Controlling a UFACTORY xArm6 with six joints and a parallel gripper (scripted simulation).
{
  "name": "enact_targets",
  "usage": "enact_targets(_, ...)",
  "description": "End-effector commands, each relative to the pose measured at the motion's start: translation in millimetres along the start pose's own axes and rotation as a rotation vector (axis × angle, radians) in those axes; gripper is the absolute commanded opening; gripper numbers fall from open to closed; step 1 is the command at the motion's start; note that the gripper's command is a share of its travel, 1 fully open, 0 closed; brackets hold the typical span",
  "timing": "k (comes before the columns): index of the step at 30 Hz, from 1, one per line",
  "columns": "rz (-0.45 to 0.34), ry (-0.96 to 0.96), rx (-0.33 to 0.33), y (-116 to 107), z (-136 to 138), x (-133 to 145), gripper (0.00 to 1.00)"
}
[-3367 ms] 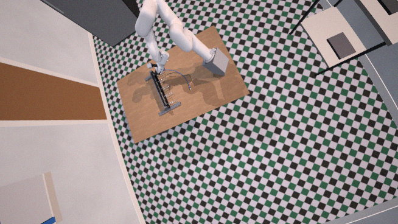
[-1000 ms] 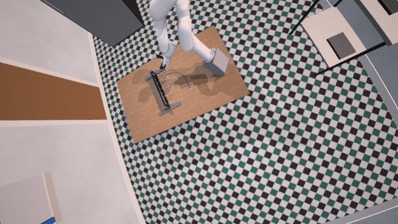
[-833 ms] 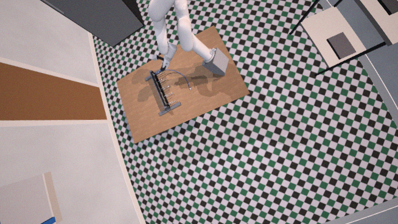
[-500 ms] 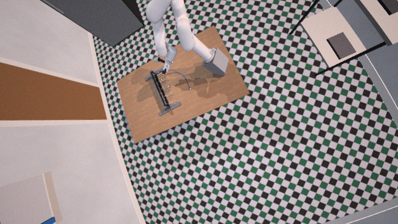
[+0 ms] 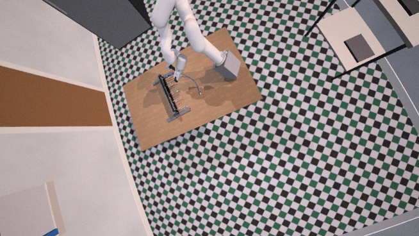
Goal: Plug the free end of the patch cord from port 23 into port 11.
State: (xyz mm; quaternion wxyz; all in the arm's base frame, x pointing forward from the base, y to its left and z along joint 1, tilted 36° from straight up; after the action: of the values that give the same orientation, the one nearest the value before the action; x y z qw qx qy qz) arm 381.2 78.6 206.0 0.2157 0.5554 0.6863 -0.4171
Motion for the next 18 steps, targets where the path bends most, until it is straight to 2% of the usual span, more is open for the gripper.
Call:
enact_targets(1, -0.019, 0.141, 0.087, 6, -4, 26, 0.0)
enact_targets(13, -0.068, 0.357, 0.23, 6, -3, 73, 0.0)
enact_targets(15, -0.068, 0.357, 0.23, 6, -3, 73, 0.0)
enact_targets(16, -0.077, 0.406, 0.271, 5, -1, 86, 0.0)
enact_targets(18, -0.081, 0.434, 0.296, 4, 0, 93, 0.0)
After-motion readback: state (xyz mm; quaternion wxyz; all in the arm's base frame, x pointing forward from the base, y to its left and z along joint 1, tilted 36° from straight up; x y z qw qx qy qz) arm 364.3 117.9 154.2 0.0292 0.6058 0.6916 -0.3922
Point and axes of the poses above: the point where the finger pads meet when closed, its own y axis out along the fingers, its own z axis across the jaws, x = y × z, the point moved 3 cm from there along -y, back along the fingers, and after that the axes turned 12 degrees about y, right-handed, at the moved point
